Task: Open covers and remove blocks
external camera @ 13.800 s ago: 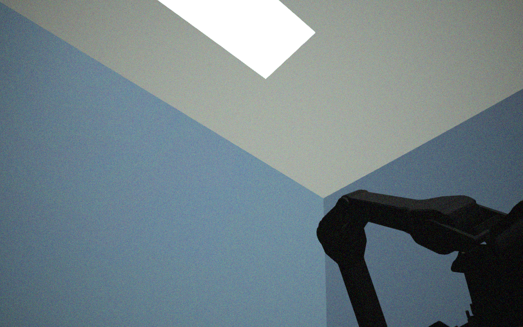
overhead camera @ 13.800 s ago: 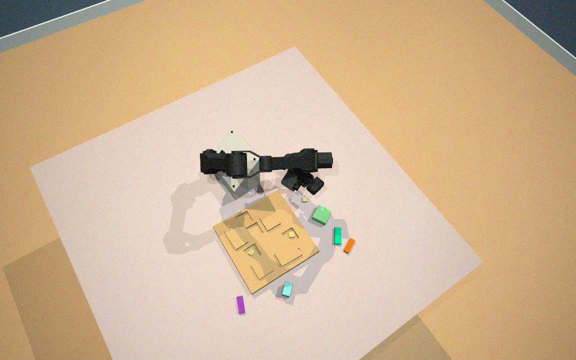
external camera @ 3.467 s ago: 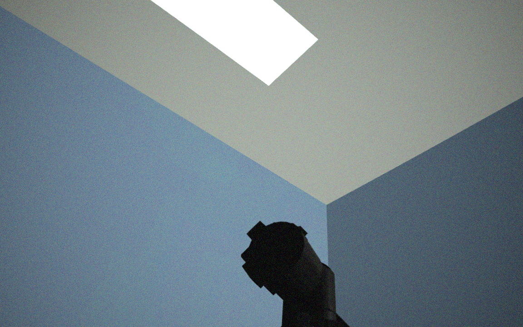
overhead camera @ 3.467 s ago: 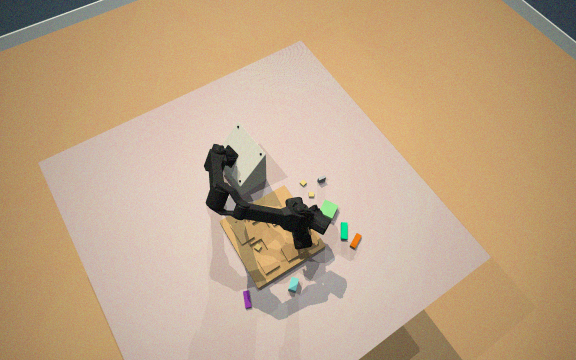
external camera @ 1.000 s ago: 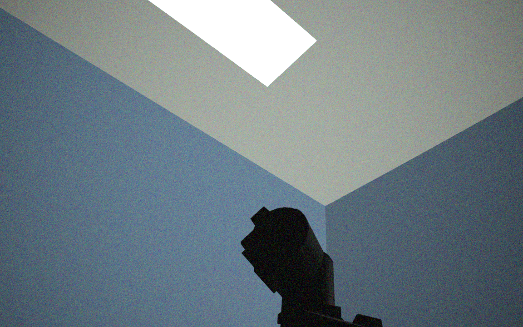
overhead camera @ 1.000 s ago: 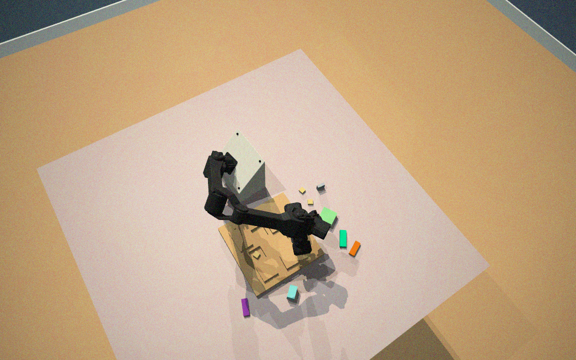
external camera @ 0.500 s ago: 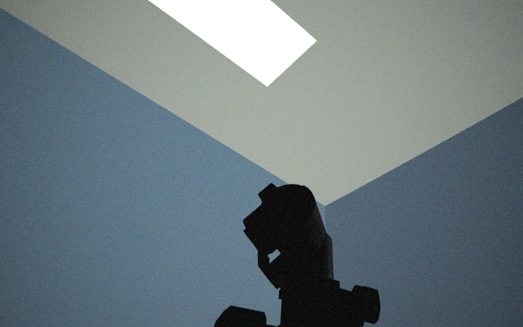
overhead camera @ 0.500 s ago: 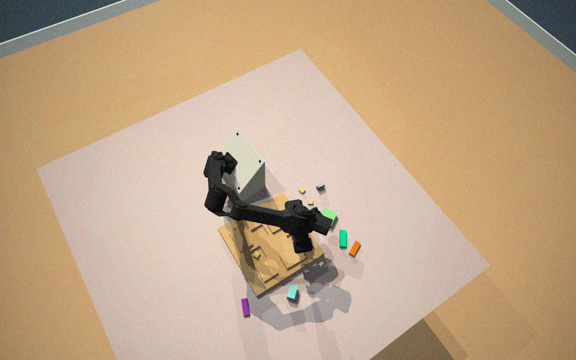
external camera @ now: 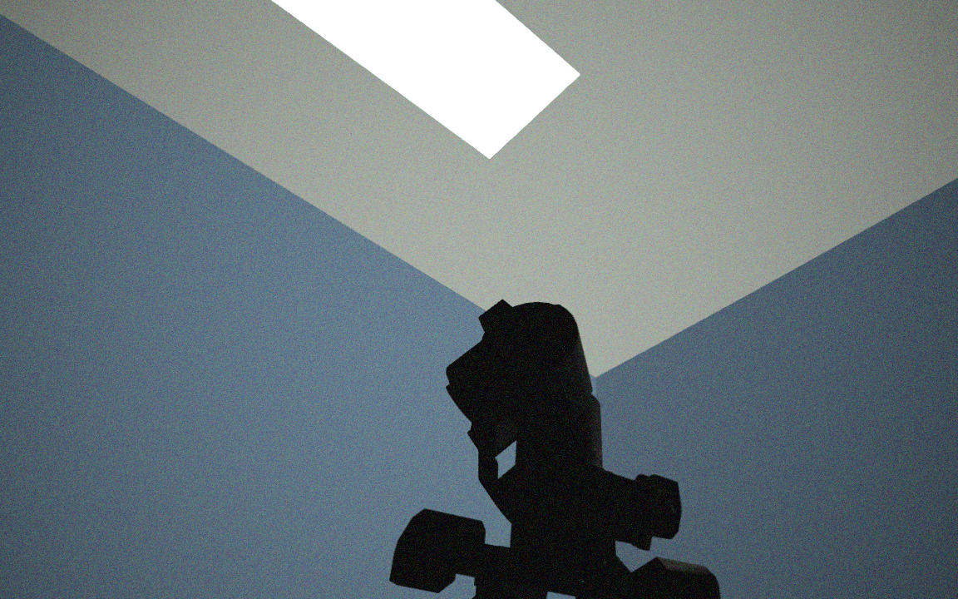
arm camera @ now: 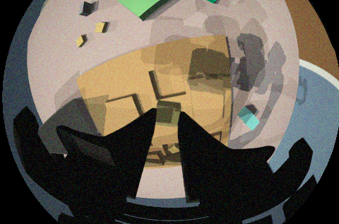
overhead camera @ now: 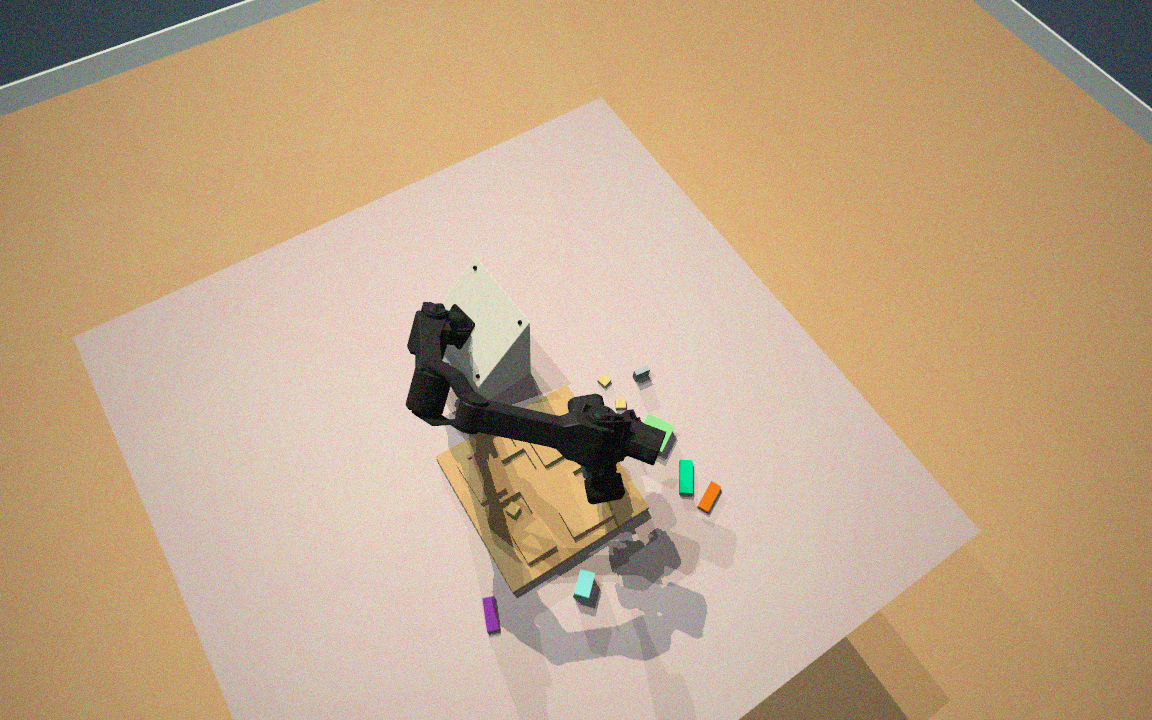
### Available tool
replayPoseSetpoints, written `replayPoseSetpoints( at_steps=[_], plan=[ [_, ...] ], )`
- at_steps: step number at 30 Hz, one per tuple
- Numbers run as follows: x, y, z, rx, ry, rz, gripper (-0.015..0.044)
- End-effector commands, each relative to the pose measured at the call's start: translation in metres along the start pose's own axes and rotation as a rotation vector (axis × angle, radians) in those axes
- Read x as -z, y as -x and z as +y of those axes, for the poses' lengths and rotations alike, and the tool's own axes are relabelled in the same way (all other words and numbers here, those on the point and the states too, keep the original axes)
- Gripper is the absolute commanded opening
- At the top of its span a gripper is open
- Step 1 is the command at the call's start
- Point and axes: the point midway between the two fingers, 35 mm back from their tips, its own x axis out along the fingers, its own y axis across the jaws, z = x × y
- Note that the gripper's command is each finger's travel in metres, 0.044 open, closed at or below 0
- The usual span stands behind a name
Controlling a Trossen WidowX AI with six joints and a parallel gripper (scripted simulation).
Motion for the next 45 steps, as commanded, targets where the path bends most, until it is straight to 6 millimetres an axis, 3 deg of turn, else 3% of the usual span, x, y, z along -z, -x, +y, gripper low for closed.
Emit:
replayPoseSetpoints(
  at_steps=[1,23,45],
  plan=[
    [0.014,0.002,-0.008,-0.007,0.002,-0.005,0.008],
    [0.096,0.005,-0.039,-0.017,0.006,-0.028,0.008],
    [0.183,0.004,-0.049,-0.015,0.006,-0.031,0.008]
  ],
)
